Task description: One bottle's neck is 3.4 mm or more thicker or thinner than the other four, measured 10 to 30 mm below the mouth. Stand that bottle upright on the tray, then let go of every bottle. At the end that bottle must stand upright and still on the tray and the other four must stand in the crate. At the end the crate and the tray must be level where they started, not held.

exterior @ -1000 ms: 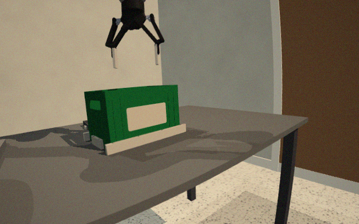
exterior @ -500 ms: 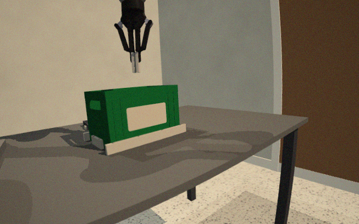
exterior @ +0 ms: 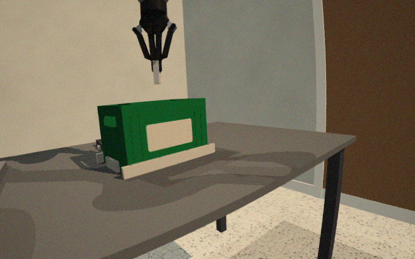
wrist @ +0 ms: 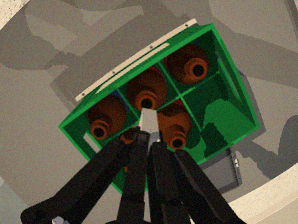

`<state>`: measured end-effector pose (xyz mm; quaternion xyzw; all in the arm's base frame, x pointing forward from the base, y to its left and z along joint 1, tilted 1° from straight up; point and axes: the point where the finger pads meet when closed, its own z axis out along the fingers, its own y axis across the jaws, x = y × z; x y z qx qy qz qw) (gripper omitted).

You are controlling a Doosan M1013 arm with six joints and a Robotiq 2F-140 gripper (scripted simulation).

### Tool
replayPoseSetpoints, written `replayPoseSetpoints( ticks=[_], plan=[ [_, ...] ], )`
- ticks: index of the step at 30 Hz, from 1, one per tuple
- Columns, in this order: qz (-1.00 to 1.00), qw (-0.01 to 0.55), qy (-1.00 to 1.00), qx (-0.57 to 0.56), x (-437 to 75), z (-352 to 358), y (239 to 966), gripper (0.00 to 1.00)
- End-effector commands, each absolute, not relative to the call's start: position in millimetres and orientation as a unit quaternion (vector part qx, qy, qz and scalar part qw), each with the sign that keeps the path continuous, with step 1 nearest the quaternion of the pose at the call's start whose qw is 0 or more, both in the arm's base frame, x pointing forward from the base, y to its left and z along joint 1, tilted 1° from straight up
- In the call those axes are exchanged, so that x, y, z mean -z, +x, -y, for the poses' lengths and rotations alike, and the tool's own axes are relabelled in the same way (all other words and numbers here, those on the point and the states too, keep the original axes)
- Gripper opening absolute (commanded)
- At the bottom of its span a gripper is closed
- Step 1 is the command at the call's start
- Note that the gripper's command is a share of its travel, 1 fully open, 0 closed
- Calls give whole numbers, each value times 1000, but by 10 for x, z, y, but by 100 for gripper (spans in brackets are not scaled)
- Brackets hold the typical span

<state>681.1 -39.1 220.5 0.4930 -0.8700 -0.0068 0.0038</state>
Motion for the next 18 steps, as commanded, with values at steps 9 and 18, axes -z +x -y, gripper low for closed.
replayPoseSetpoints(
  ticks=[9,18],
  plan=[
    [870,4,493,7,-2208,367,6824,0],
    [870,4,493,7,-2208,365,6826,38]
  ],
)
